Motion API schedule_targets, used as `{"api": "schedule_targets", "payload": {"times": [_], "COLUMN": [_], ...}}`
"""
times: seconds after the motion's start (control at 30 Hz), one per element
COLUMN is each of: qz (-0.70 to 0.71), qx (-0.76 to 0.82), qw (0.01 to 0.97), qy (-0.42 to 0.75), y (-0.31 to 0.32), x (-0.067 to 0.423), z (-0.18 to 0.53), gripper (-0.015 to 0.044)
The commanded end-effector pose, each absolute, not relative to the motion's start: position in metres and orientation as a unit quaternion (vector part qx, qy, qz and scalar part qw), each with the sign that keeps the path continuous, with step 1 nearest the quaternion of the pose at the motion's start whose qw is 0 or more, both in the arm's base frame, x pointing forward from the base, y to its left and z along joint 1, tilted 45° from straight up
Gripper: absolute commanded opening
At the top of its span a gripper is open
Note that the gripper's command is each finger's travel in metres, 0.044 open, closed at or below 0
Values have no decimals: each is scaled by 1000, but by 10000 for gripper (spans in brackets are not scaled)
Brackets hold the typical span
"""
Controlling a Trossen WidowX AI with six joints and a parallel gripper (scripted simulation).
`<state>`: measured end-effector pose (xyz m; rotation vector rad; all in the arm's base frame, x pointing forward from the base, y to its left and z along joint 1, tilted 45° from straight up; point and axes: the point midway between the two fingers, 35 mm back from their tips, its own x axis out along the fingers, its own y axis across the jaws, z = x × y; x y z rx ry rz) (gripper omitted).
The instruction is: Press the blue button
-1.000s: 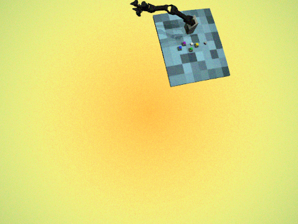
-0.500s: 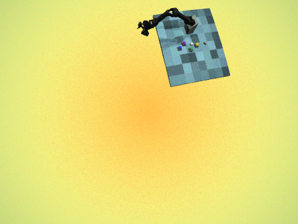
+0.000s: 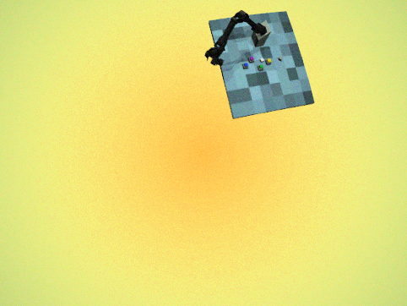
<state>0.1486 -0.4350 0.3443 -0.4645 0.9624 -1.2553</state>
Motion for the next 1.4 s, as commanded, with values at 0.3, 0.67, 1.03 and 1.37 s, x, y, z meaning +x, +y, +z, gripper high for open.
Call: {"api": "schedule_targets", "payload": {"times": [0.3, 0.67, 1.03, 1.37], "qz": [-393, -282, -280, -281], "qx": [-174, -259, -262, -263], "qw": [723, 683, 681, 681], "qy": [541, 623, 624, 623], "y": [-273, -139, -173, -180], "x": [254, 246, 249, 249], "z": [234, 176, 139, 132], "gripper": [400, 400, 269, 20]}}
